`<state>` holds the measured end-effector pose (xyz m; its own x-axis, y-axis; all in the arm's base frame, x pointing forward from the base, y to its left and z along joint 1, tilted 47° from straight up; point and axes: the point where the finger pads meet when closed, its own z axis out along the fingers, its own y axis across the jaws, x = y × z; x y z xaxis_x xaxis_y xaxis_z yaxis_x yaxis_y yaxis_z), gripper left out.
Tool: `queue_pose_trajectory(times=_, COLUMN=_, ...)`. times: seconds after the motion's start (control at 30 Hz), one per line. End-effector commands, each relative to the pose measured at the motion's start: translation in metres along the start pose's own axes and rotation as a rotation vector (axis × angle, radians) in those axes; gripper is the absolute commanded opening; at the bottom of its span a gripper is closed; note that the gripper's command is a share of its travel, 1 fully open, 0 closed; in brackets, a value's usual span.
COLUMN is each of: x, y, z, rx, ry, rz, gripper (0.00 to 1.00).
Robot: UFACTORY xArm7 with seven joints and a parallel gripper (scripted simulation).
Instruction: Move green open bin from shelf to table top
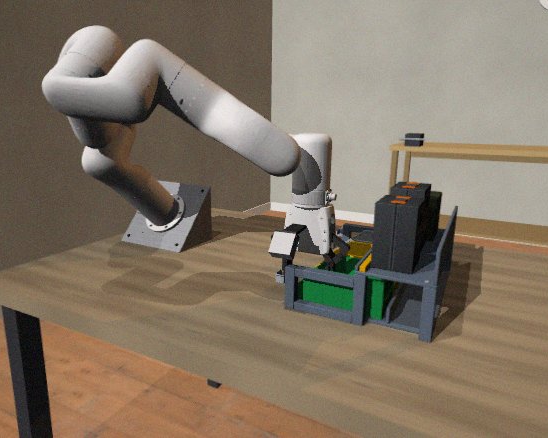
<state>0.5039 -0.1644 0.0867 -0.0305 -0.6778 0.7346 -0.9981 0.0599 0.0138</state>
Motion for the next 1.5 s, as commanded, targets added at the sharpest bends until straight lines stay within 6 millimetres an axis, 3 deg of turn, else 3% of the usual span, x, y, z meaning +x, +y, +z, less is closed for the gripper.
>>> queue_pose_trajectory(times=0.0, x=-0.0007, y=-0.0015, z=-0.0023, rx=0.005, ry=-0.001, rz=0.000, gripper=1.00)
queue_pose_trajectory(times=0.27, x=-0.0007, y=-0.0015, z=-0.0023, rx=0.005, ry=-0.001, rz=0.000, gripper=1.00)
queue_pose_trajectory(times=0.3, x=-0.0007, y=-0.0015, z=-0.0022, rx=0.005, ry=-0.001, rz=0.000, gripper=0.00)
queue_pose_trajectory(times=1.47, x=-0.0007, y=-0.0015, z=-0.0022, rx=0.005, ry=-0.001, rz=0.000, gripper=0.00)
